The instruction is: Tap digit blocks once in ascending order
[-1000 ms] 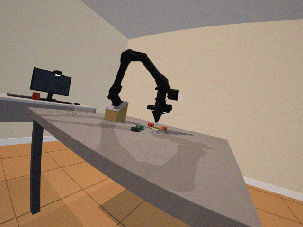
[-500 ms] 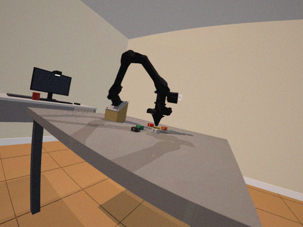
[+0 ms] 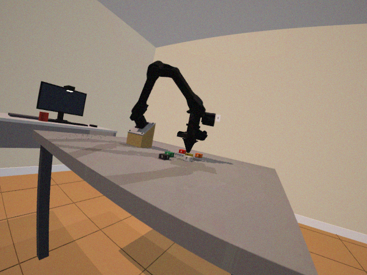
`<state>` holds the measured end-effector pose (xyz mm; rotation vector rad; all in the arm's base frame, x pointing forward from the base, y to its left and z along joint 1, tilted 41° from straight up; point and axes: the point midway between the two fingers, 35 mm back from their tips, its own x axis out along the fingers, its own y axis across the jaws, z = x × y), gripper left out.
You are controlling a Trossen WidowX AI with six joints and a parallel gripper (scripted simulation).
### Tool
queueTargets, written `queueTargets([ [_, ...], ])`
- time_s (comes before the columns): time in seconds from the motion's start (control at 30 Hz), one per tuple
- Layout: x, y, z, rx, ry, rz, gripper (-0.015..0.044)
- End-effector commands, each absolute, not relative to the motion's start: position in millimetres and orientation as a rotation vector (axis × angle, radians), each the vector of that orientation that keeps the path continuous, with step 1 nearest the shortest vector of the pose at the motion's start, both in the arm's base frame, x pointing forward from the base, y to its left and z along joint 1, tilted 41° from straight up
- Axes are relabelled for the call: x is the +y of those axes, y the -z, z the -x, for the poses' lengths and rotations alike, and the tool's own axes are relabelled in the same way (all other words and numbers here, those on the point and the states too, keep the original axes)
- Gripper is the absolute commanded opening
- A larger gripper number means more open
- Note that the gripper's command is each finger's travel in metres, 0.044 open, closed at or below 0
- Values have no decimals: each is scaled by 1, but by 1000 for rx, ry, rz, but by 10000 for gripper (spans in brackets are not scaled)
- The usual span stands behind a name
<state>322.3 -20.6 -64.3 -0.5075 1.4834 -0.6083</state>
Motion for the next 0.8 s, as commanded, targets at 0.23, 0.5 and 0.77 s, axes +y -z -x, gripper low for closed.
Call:
queueTargets([
  [0.23, 36, 60, -320, 1473, 581, 486, 125],
  [0.5, 157, 88, -265, 1479, 585, 486, 335],
  [0.77, 168, 90, -256, 1477, 592, 489, 400],
])
